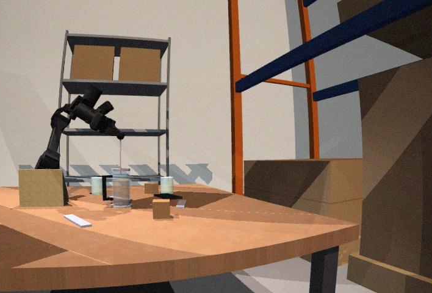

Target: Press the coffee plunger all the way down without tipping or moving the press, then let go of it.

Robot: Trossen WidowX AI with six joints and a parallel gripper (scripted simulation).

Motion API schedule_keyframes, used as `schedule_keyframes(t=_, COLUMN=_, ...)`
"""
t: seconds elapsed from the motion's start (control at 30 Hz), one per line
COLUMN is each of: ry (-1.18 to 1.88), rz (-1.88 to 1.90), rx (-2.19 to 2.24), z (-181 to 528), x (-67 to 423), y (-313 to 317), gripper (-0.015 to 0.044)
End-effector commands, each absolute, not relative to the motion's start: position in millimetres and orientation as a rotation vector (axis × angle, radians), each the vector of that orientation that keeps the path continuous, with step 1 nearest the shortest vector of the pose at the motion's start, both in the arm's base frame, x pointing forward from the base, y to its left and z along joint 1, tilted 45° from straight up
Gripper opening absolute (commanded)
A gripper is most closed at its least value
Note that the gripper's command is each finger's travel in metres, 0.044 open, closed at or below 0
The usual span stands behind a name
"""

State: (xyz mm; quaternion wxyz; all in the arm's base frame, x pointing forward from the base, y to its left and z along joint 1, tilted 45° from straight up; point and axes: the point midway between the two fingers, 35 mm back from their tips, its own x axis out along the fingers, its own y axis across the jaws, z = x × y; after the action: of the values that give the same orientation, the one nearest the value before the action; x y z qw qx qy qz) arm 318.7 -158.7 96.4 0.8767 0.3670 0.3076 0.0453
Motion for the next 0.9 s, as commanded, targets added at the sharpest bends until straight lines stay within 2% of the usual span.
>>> schedule_keyframes(t=0.0, ry=0.643, rz=0.088, rx=0.768, z=96, x=319, y=-159, gripper=0.0122)
schedule_keyframes(t=0.87, ry=0.646, rz=0.087, rx=0.767, z=74, x=321, y=-144, gripper=0.0122)
